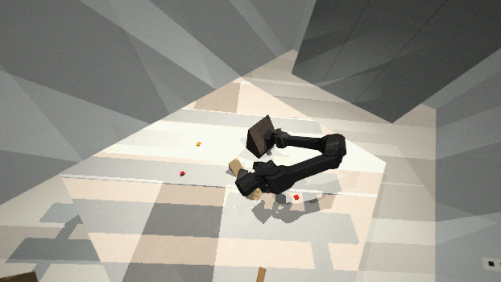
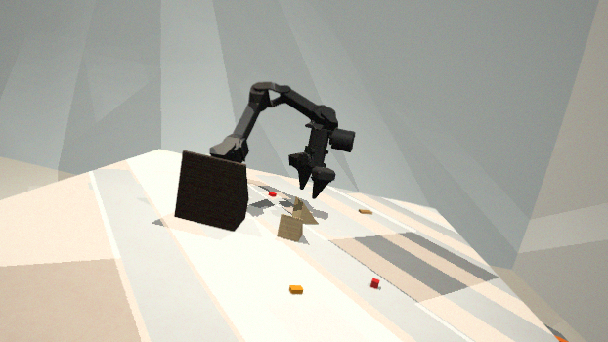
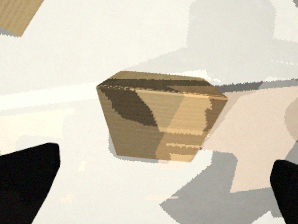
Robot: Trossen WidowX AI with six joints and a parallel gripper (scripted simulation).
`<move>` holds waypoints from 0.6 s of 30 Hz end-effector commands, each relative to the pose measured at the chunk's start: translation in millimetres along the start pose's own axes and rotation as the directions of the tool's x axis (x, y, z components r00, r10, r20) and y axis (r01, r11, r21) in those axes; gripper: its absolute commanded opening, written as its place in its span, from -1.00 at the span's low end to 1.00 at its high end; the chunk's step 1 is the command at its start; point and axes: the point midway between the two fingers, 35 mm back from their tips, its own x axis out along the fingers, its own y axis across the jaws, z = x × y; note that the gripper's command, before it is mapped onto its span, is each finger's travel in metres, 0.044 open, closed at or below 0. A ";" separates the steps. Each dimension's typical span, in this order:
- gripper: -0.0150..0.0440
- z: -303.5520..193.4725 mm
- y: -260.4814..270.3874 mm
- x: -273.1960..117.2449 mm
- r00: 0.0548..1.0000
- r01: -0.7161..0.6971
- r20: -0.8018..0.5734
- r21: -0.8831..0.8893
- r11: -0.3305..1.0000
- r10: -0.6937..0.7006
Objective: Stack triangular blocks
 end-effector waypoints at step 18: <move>1.00 -0.4 5.0 34.4 1.000 0.003 0.001 0.010 1.000 -0.003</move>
